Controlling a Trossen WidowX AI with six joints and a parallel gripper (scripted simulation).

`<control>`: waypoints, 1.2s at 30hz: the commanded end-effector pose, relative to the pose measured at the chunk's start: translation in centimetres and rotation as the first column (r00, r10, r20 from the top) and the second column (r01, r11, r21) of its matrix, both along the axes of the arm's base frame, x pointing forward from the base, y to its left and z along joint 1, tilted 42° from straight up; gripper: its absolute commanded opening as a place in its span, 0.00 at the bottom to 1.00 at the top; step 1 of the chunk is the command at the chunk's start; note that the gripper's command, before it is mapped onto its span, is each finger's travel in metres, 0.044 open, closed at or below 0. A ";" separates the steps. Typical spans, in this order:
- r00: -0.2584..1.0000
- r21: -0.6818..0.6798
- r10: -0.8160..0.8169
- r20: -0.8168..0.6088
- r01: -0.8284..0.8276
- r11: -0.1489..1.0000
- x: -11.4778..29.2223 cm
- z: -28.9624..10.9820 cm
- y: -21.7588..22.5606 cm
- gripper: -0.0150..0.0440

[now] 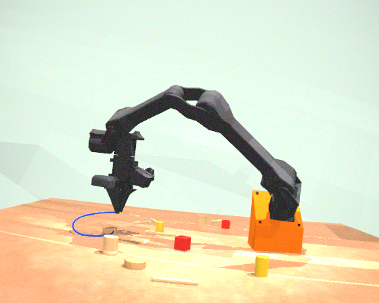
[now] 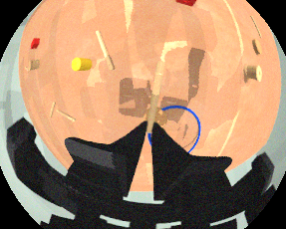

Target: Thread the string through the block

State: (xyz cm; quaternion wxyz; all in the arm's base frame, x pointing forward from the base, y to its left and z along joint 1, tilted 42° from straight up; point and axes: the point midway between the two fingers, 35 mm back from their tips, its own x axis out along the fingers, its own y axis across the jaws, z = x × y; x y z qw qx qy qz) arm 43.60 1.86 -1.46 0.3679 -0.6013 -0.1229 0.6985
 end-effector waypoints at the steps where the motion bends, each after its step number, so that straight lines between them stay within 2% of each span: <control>1: 1.000 0.000 0.001 -0.004 -0.001 1.000 -0.1 -0.1 0.7 0.25; 36: 1.000 0.004 0.002 -0.005 -0.001 1.000 -0.7 -0.7 5.1 0.25</control>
